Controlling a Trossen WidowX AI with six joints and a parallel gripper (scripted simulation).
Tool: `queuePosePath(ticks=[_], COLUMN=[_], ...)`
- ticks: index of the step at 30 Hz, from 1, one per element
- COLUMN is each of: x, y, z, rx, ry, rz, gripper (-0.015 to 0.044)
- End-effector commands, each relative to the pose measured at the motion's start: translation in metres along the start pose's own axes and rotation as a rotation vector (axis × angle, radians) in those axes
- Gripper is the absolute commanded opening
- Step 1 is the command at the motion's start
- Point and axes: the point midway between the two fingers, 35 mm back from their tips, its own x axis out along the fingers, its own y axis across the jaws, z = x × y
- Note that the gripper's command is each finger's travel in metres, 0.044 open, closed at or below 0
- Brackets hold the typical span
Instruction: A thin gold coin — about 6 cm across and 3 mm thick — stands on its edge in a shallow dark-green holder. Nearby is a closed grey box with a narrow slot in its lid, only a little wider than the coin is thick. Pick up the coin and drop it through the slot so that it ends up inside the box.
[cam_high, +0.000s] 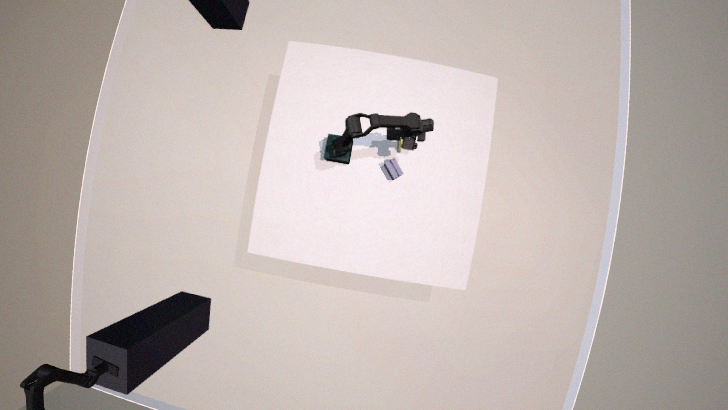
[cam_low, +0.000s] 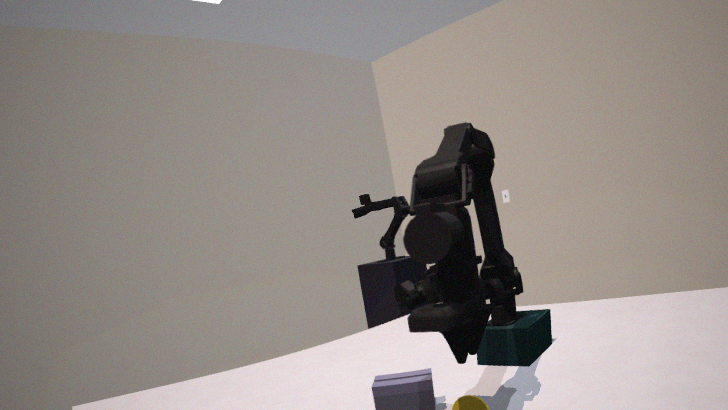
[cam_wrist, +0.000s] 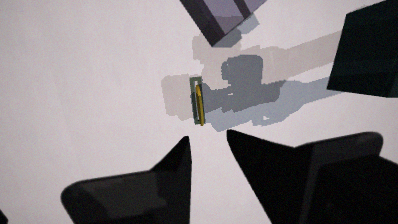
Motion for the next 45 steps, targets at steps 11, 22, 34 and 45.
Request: queuePosePath(ticks=[11, 22, 34, 45], x=[0.048, 0.060, 0.080, 0.098], y=[-0.004, -0.003, -0.002, -0.002], z=[0.003, 0.003, 0.003, 0.004], rx=[0.013, 0.013, 0.013, 0.013], ry=[-0.010, -0.010, -0.010, -0.010], rz=[-0.003, -0.002, -0.003, -0.003], gripper=[0.0161, 0.0161, 0.0161, 0.0161])
